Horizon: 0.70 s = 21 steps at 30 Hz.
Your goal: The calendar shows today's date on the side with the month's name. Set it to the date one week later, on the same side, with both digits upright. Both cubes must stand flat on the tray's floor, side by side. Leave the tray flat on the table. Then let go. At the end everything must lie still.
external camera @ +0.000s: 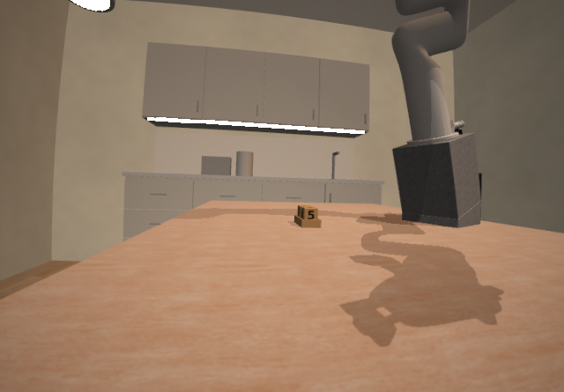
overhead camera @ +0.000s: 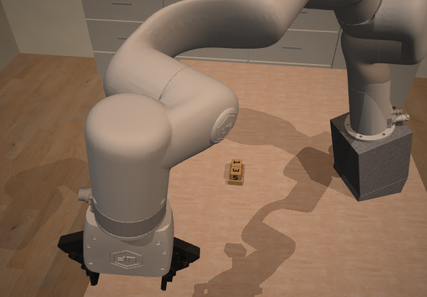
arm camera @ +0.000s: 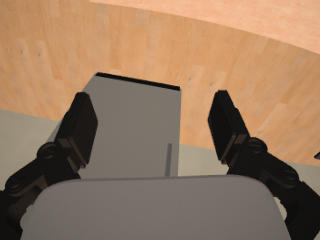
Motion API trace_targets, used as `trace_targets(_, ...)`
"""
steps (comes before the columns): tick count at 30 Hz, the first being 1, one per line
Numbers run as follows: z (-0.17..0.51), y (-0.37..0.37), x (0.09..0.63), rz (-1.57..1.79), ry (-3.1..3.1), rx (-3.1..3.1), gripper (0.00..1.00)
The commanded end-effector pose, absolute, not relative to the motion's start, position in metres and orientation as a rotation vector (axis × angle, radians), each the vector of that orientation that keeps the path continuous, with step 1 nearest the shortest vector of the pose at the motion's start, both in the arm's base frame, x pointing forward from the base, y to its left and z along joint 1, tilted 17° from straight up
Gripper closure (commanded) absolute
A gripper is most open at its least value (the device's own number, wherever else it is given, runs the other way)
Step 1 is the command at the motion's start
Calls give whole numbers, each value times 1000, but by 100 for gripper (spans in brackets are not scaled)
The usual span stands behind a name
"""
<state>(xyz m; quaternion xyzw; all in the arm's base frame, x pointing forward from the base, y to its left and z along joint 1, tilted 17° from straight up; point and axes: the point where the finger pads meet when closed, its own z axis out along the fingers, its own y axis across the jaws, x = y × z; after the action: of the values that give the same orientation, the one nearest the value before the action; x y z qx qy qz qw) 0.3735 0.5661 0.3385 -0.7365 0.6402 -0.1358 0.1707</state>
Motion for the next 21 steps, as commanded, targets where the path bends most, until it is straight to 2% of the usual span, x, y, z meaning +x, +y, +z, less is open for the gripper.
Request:
trace_targets(1,342,567,373,-383,1815,-2088,0)
trace_targets(21,340,564,377,-390,1810,-2091,0)
